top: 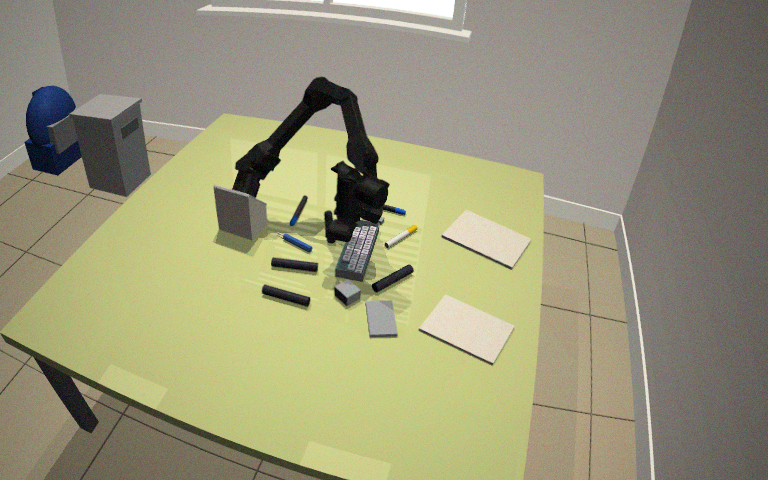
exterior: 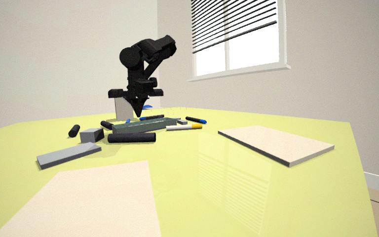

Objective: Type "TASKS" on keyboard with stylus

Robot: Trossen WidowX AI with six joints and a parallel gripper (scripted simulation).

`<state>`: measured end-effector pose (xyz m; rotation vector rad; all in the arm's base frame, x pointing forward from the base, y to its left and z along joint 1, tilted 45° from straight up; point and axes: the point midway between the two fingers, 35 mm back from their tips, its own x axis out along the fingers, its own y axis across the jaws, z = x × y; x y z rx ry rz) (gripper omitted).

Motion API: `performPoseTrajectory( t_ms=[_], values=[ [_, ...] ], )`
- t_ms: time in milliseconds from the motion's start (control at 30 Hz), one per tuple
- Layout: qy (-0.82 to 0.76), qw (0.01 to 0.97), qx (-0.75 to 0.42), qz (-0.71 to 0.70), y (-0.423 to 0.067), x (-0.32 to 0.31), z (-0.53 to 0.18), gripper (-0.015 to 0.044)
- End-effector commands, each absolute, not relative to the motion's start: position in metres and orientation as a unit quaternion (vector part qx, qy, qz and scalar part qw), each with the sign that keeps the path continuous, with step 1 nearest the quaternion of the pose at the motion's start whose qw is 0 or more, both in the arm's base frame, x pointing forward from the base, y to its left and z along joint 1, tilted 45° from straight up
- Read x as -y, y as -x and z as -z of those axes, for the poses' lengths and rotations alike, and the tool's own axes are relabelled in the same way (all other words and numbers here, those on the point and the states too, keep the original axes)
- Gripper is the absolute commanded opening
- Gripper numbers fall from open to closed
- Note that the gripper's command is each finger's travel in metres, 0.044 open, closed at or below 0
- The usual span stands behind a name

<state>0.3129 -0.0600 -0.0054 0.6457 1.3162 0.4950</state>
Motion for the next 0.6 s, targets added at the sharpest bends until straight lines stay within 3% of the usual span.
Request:
performPoseTrajectory(
  t_ms=[0,567],
  values=[
    [-0.289,0.716,-0.592,-0.231,-0.313,0.026,-0.024,0.0],
    [-0.289,0.716,-0.592,-0.231,-0.309,0.035,-0.045,0.0]
  ],
)
